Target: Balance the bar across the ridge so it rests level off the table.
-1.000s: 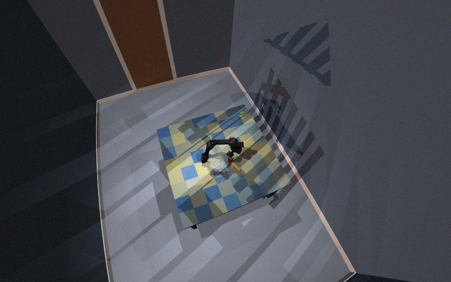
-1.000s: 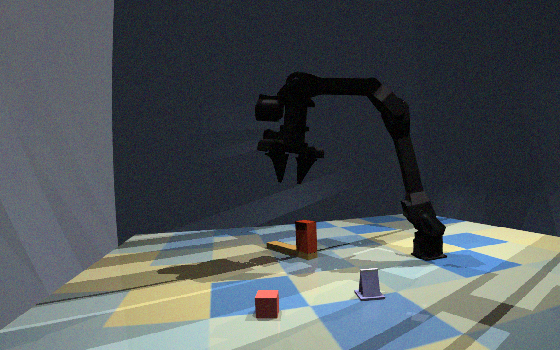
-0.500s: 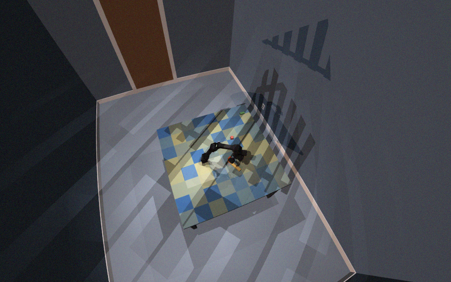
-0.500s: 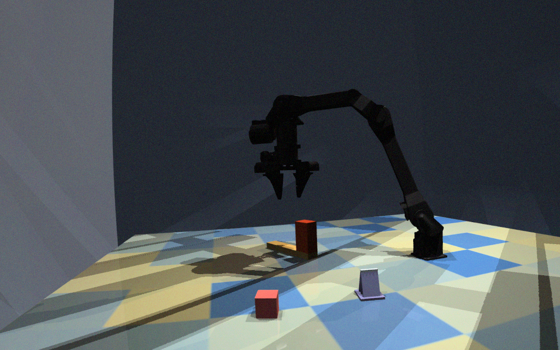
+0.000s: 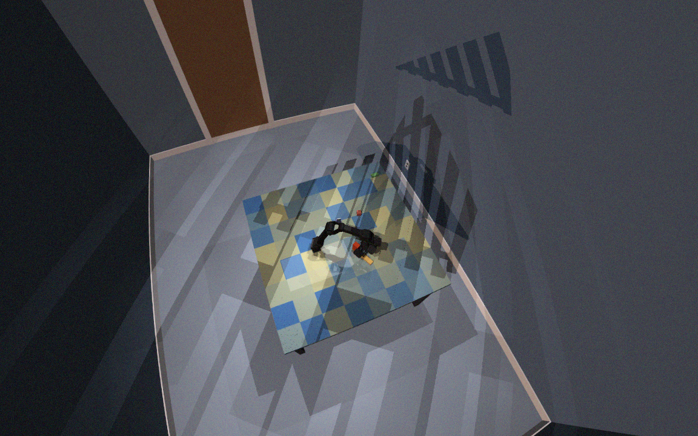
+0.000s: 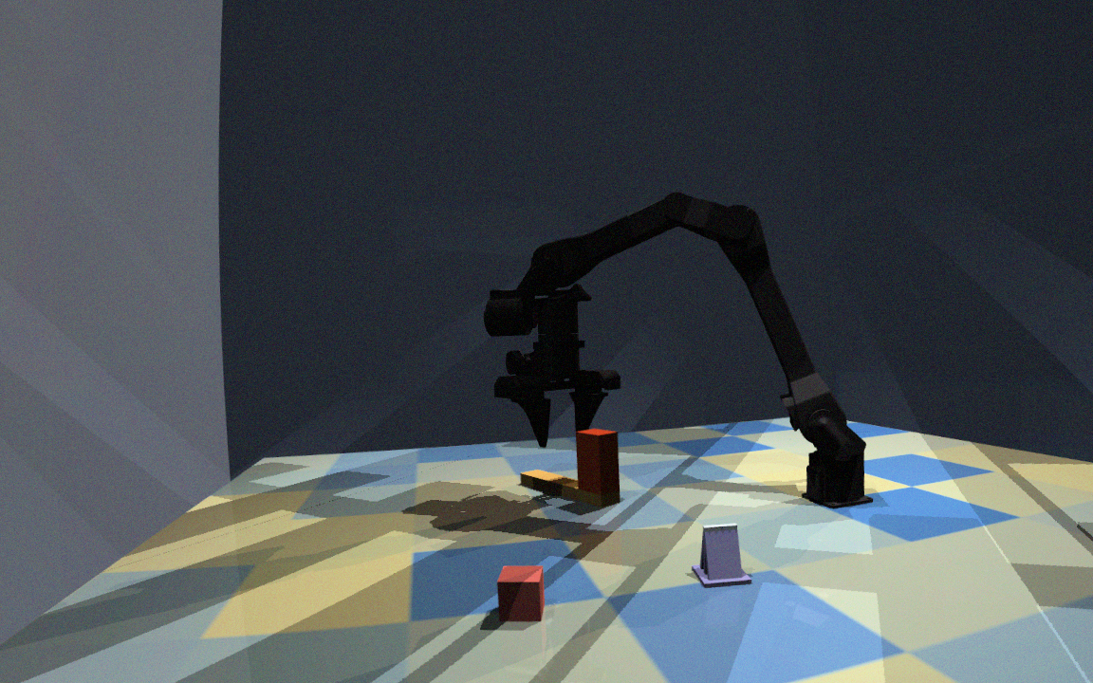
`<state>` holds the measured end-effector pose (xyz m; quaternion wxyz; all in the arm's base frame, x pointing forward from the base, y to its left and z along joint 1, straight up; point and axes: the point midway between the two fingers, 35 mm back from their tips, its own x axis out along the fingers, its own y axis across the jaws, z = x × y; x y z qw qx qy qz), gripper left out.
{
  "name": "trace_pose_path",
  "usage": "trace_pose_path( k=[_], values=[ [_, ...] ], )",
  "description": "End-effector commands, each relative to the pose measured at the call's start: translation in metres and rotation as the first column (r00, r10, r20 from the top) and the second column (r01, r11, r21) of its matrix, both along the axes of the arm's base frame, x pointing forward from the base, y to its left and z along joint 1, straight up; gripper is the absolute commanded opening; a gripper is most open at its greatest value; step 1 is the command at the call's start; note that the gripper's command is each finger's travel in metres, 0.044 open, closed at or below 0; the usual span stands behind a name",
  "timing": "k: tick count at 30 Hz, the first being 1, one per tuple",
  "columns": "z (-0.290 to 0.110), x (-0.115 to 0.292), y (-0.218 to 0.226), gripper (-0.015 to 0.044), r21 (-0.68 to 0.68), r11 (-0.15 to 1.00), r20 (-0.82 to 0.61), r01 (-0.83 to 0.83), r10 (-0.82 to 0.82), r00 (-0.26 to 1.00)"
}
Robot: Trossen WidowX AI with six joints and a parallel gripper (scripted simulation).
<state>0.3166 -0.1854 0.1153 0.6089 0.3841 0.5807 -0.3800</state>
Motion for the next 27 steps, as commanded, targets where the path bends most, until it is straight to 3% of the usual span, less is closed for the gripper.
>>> trace_pose_path(
  k=[1, 27],
  values=[
    [-0.025, -0.004, 0.002, 0.0315, 0.002, 1.0, -0.011, -0.003, 0.003, 1.0],
    [-0.066, -0.006, 0.003, 0.0315, 0.002, 1.0, -0.012, -0.003, 0.003, 1.0]
  ],
)
